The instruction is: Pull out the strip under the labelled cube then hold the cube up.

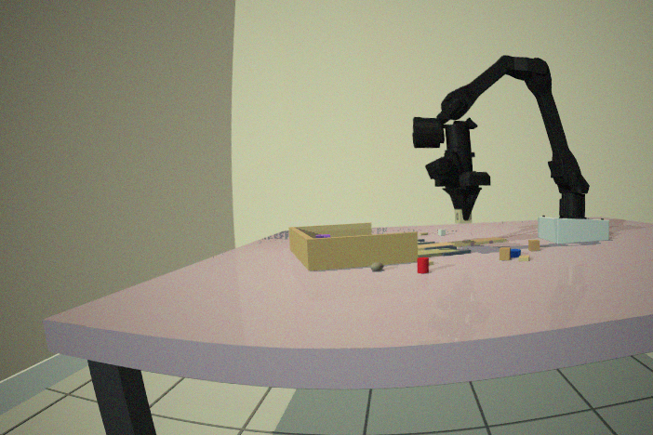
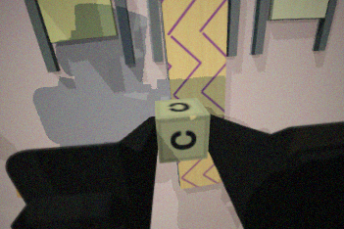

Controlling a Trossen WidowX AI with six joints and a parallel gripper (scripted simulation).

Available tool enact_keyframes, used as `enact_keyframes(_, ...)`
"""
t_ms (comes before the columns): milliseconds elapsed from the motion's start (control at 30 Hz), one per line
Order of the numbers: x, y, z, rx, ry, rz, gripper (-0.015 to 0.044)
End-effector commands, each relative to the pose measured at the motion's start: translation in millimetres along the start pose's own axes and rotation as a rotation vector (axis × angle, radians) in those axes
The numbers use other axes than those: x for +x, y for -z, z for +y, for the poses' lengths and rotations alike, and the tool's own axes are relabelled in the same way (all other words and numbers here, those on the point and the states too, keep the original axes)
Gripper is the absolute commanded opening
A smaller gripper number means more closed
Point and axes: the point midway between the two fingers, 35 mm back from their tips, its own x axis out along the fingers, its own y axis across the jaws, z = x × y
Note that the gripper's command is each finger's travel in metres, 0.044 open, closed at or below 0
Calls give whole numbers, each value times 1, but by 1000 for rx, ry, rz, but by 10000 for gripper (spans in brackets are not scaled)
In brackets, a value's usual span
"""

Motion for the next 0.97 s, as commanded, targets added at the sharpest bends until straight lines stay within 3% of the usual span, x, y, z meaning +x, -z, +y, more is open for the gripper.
enact_keyframes(0,-6,3,1,5,-5,5,0)
enact_keyframes(200,-33,3,1,5,-6,4,0)
enact_keyframes(933,-33,3,1,5,-6,4,0)
